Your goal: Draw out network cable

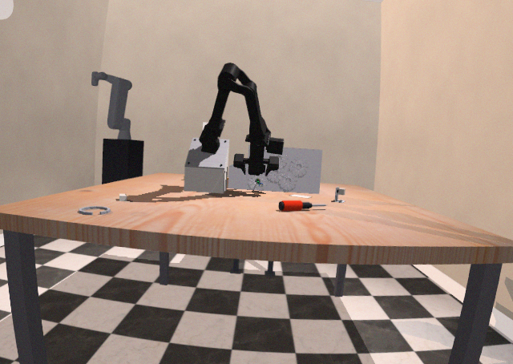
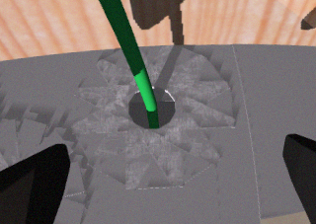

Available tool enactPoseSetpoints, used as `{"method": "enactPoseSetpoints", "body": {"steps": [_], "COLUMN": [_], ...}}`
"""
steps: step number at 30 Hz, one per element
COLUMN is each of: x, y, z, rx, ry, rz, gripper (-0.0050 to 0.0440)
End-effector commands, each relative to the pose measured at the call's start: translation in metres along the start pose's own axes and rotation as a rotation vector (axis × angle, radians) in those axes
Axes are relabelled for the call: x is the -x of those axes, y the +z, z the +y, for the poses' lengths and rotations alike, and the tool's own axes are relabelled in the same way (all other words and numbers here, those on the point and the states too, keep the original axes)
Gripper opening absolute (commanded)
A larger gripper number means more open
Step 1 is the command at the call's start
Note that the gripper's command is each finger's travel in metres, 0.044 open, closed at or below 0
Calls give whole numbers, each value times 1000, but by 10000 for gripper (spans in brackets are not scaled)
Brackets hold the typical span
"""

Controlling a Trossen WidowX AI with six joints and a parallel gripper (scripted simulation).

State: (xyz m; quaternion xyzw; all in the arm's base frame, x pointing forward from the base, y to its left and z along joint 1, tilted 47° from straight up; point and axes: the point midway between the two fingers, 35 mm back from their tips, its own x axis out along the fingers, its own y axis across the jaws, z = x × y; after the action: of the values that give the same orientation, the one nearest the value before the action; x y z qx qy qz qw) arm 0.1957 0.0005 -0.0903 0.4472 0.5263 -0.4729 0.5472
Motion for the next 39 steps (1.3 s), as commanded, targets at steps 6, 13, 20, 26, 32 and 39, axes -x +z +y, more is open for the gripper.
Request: {"method": "enactPoseSetpoints", "body": {"steps": [6, 13, 20, 26, 32, 39], "x": [25, 39, 35, 48, 55, 49], "y": [10, 15, 8, -4, -9, -3], "z": [7, 6, 3, 17, 24, 23], "rx": [1, 1, 24, 102, 108, 113], "ry": [32, 32, -110, -80, -23, -32], "rz": [6, 6, -271, -660, -775, -777], "gripper": [440, 440, 440, 440, 440, 440]}}
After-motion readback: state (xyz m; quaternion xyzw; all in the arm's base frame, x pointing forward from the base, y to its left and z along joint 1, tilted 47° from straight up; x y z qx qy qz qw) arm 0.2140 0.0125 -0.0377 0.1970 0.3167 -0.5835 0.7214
